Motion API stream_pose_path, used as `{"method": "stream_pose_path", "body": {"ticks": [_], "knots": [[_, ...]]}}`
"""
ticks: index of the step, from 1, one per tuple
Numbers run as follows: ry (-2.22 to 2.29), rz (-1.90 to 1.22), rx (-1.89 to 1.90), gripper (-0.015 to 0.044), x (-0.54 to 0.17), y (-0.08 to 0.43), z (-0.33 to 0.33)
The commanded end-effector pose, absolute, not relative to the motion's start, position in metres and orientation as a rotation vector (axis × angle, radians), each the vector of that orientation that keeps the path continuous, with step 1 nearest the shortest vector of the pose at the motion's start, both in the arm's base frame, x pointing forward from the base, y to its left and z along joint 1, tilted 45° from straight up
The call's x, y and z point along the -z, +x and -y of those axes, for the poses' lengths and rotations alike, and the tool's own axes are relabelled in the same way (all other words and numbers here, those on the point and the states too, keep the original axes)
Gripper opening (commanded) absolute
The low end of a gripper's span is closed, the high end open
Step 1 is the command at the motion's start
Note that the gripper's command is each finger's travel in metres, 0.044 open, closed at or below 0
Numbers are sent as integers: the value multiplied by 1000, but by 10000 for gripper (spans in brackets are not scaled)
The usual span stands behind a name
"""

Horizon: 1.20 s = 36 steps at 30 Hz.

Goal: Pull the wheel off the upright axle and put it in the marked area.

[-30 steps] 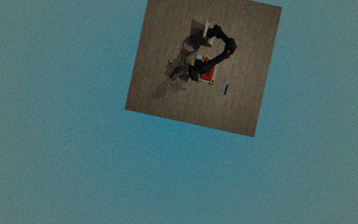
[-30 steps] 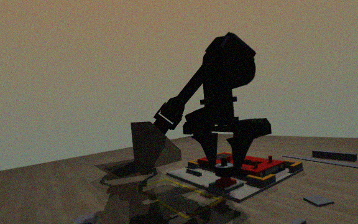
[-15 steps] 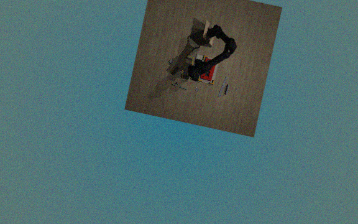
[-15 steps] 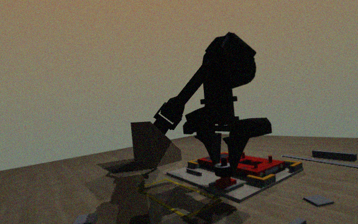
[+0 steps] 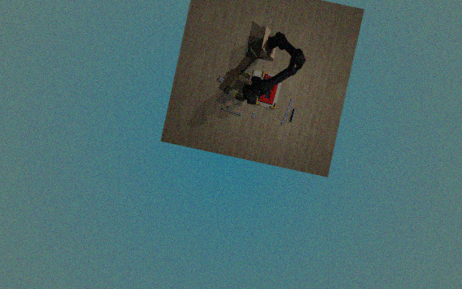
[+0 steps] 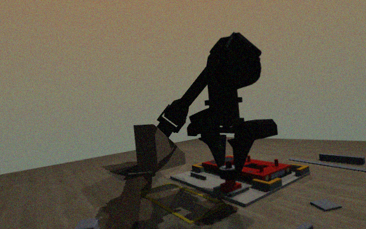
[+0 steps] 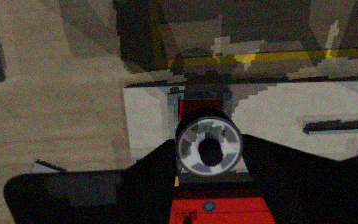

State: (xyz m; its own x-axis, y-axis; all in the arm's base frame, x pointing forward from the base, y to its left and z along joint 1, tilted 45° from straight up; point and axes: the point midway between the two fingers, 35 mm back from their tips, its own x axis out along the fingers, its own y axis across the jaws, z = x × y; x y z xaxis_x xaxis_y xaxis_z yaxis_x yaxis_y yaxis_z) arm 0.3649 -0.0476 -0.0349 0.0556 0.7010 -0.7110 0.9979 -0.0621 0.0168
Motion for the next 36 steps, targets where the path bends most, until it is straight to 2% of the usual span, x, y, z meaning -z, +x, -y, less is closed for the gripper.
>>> {"method": "stream_pose_path", "body": {"ticks": [1, 36], "knots": [[1816, -1693, 740, 0, 33, 365, 50], [1820, -1690, 741, 0, 25, 365, 58]]}}
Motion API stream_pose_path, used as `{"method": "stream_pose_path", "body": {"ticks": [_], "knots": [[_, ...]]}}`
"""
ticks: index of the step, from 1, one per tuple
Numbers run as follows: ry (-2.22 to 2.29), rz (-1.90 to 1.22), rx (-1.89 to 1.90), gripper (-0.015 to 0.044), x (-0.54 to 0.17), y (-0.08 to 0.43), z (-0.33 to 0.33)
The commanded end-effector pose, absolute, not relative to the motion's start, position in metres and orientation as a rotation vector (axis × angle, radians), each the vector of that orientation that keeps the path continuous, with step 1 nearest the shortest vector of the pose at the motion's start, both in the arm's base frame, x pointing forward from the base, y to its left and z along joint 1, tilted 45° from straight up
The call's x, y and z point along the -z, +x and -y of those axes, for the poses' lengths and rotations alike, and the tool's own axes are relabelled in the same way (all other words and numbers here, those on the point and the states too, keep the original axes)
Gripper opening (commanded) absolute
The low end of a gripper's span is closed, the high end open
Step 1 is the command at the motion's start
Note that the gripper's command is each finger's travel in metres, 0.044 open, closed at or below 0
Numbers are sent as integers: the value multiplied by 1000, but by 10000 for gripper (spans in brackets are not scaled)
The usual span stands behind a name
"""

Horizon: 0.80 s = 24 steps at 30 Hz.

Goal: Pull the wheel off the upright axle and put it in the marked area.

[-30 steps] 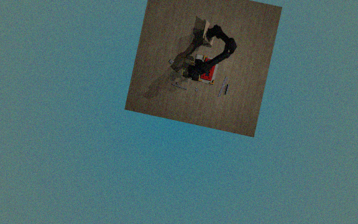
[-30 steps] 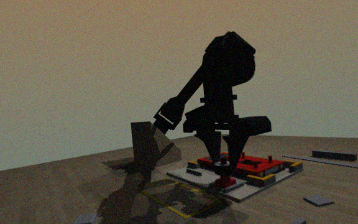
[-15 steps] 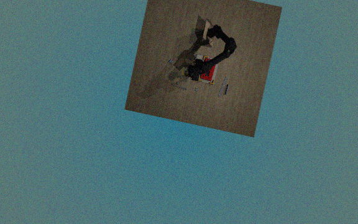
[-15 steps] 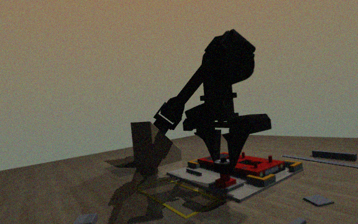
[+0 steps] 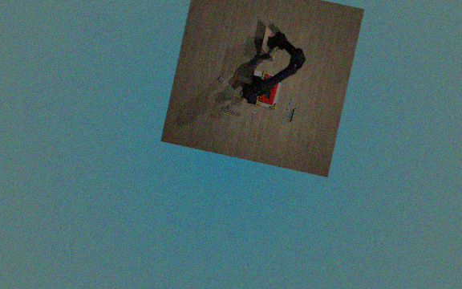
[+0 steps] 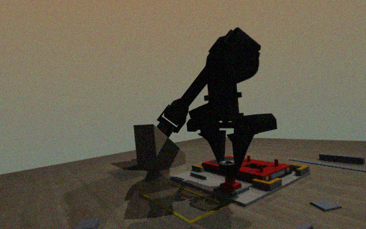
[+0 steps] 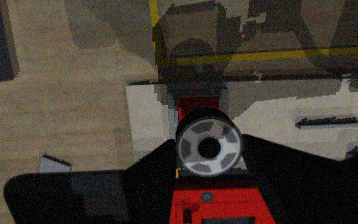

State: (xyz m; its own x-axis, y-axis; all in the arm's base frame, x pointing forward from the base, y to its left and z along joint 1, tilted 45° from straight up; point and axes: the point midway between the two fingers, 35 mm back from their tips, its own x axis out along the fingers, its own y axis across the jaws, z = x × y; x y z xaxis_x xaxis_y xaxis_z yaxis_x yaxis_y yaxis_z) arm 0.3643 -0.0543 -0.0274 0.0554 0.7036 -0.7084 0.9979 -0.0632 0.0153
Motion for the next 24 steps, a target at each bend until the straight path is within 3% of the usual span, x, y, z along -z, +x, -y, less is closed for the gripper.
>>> {"method": "stream_pose_path", "body": {"ticks": [1, 24], "knots": [[1820, -1689, 741, 0, 25, 365, 59], [1823, -1687, 742, 0, 19, 364, 64]]}}
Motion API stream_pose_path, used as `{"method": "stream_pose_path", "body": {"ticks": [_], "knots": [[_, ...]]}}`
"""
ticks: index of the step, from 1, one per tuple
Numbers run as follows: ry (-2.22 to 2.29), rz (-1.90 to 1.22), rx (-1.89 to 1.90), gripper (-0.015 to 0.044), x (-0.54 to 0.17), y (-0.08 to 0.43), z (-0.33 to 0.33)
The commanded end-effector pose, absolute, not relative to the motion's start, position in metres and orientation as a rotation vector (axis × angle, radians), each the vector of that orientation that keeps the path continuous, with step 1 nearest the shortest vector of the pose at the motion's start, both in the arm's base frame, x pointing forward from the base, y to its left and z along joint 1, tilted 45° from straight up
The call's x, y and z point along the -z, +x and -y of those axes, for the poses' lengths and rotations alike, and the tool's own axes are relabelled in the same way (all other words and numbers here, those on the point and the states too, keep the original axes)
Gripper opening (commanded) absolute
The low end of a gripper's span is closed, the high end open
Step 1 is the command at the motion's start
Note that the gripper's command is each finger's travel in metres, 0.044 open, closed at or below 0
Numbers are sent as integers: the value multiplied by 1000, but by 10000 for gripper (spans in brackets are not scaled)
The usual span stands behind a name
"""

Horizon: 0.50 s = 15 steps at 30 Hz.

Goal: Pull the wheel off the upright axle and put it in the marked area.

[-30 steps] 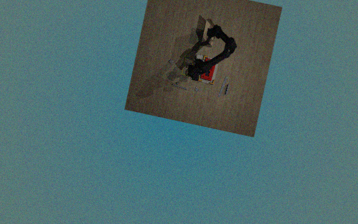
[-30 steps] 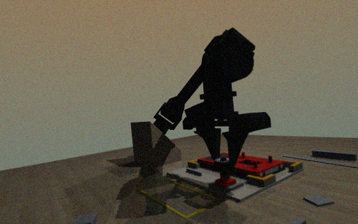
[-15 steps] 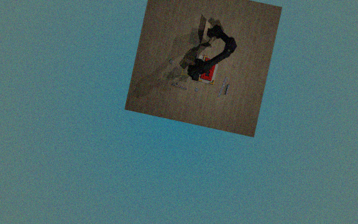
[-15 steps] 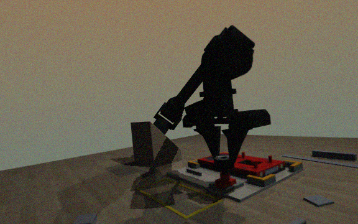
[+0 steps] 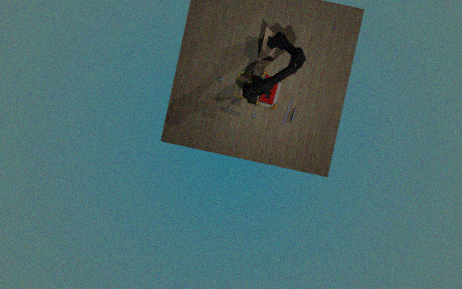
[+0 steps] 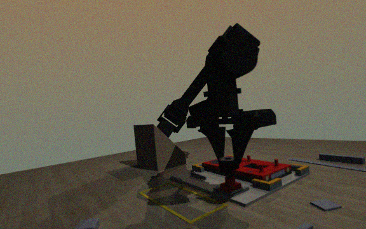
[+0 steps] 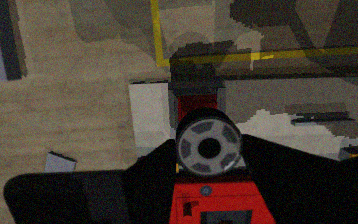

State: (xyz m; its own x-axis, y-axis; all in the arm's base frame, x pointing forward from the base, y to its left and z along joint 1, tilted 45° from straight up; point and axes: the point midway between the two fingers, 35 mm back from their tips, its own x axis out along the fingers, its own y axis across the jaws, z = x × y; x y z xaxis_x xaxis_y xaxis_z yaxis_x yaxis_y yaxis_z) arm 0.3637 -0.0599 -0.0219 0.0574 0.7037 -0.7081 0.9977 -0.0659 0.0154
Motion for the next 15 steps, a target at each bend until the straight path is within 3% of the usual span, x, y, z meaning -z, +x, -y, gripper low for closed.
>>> {"method": "stream_pose_path", "body": {"ticks": [1, 15], "knots": [[1823, -1687, 742, 0, 19, 364, 64], [1825, -1686, 742, 0, 16, 364, 68]]}}
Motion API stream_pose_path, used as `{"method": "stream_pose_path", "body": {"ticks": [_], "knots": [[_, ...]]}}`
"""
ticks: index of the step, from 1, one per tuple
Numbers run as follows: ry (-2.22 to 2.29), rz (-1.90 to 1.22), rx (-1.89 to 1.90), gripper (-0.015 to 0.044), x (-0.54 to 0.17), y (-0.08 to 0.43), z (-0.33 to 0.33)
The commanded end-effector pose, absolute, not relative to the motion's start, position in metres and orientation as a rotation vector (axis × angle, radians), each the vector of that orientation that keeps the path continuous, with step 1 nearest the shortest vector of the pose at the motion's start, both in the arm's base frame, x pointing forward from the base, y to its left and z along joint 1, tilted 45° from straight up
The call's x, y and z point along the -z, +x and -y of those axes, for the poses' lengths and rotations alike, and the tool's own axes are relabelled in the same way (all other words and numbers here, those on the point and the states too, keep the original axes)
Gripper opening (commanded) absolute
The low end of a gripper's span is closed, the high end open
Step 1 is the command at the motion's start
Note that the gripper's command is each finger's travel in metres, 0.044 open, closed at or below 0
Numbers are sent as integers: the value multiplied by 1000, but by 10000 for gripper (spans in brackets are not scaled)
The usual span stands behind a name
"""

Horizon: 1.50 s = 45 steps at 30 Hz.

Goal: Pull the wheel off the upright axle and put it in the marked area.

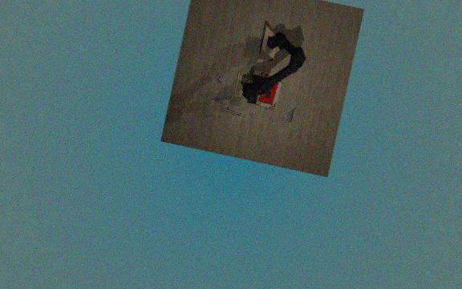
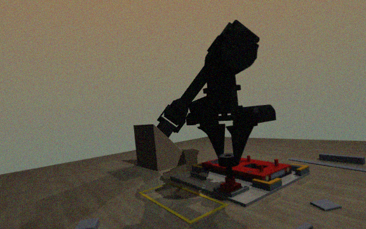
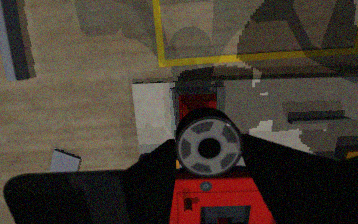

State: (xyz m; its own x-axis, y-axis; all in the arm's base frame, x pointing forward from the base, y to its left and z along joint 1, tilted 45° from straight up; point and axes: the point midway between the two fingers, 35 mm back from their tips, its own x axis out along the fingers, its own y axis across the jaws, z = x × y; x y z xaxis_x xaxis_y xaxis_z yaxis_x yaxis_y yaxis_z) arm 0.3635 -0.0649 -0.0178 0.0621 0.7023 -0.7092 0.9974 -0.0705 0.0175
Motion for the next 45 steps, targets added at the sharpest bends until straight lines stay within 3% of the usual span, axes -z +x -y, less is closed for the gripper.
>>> {"method": "stream_pose_path", "body": {"ticks": [1, 34, 45], "knots": [[1825, -1686, 742, 0, 16, 364, 68], [1827, -1684, 744, 0, -14, 358, 95], [1825, -1681, 755, 0, 25, 327, 129]]}}
